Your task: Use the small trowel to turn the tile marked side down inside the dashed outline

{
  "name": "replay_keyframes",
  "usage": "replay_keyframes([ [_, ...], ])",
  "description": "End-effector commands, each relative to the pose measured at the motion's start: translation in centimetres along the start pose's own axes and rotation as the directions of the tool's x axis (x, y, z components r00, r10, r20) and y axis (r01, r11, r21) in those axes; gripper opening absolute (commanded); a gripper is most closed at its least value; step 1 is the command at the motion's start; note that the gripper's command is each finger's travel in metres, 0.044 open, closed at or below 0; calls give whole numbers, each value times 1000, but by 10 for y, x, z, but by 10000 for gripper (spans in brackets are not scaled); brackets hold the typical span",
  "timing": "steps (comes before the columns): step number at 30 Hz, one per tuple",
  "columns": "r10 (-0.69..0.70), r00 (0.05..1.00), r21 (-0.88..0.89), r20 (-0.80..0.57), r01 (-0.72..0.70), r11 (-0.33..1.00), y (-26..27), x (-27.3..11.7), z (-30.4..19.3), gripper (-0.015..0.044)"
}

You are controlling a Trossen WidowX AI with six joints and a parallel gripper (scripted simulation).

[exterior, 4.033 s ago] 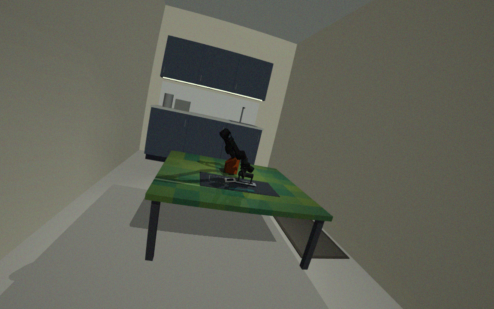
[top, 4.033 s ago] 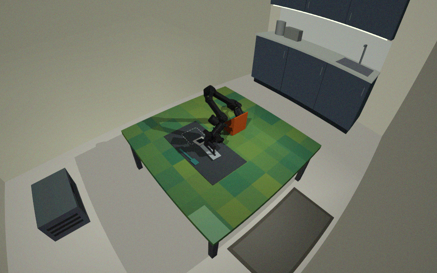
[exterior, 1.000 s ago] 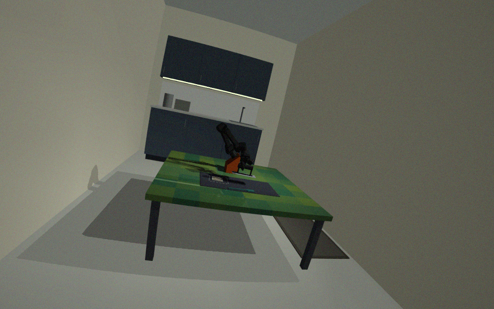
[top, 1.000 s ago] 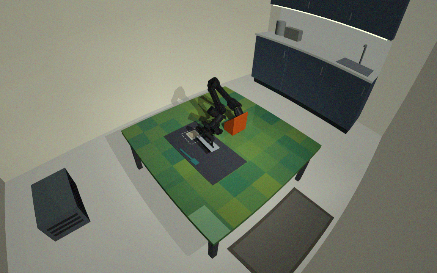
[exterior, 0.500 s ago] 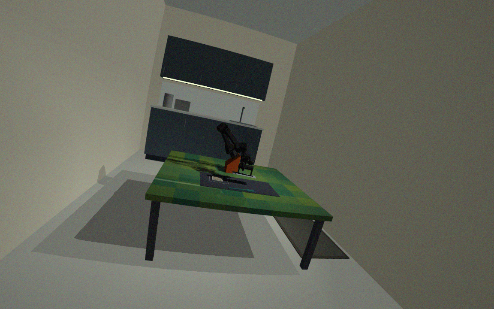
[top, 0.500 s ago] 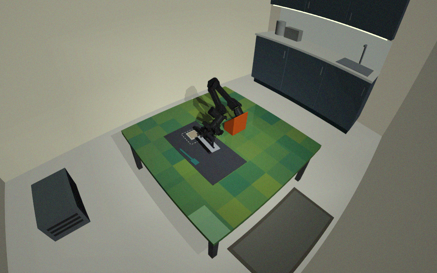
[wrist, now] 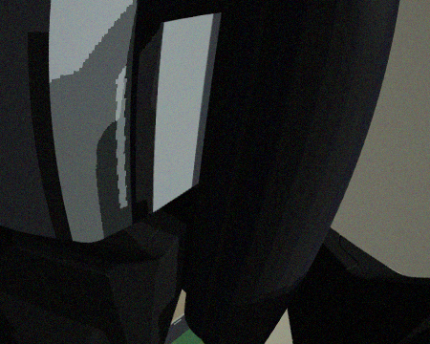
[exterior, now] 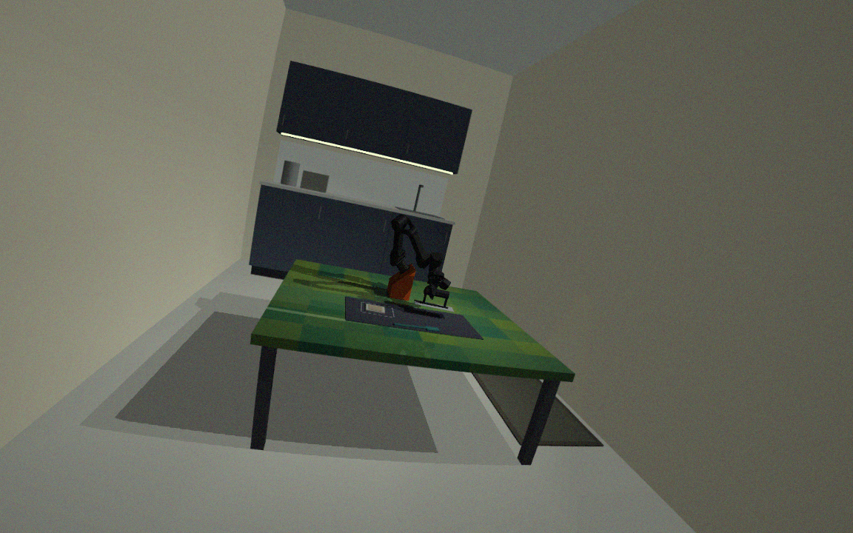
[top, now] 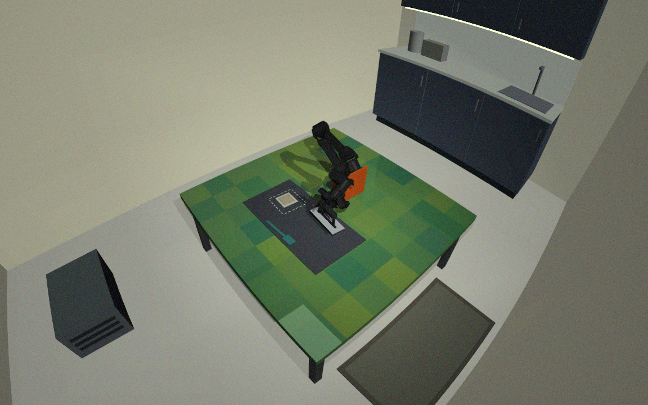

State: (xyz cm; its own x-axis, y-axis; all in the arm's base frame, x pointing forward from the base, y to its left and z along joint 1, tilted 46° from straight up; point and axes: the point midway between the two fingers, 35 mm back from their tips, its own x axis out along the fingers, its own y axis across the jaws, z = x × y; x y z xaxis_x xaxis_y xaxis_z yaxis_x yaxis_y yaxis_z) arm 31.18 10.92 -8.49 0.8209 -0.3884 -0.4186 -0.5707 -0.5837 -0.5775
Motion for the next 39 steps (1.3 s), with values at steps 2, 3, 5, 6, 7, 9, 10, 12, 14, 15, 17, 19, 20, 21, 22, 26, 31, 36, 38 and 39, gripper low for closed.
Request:
replay_keyframes([
  [2, -15, 1000, 5, -8, 15, 1000, 22, -11, 16, 0],
  [3, -18, 1000, 7, -11, 18, 1000, 26, -13, 19, 0],
  [5, -23, 1000, 8, -15, 24, 1000, 33, -16, 23, 0],
  [6, -24, 1000, 8, -16, 24, 1000, 33, -17, 23, 0],
  [7, -24, 1000, 8, -16, 24, 1000, 33, -17, 23, 0],
  [9, -24, 1000, 8, -15, 24, 1000, 34, -16, 23, 0],
  [10, -24, 1000, 8, -15, 24, 1000, 35, -15, 23, 0],
  [12, -23, 1000, 8, -15, 23, 1000, 37, -13, 24, 0],
  [14, -23, 1000, 8, -15, 23, 1000, 40, -10, 24, 0],
  [15, -23, 1000, 8, -15, 23, 1000, 41, -9, 24, 0],
  [17, -23, 1000, 8, -15, 23, 1000, 43, -7, 24, 0],
  [19, -22, 1000, 8, -15, 23, 1000, 45, -5, 24, 0],
  [20, -22, 1000, 8, -15, 23, 1000, 47, -4, 24, 0],
  [21, -22, 1000, 8, -15, 23, 1000, 48, -3, 24, 0],
  [22, -22, 1000, 8, -15, 23, 1000, 49, -2, 24, 0],
  [26, -23, 1000, 7, -16, 23, 1000, 54, 2, 23, 0],
  [31, -24, 1000, 6, -17, 24, 1000, 60, 7, 23, 0],
  [36, -24, 1000, 6, -17, 25, 1000, 62, 8, 22, 53],
  [38, -24, 1000, 6, -17, 25, 1000, 62, 8, 22, 105],
  [39, -24, 1000, 6, -17, 25, 1000, 62, 8, 22, 131],
])
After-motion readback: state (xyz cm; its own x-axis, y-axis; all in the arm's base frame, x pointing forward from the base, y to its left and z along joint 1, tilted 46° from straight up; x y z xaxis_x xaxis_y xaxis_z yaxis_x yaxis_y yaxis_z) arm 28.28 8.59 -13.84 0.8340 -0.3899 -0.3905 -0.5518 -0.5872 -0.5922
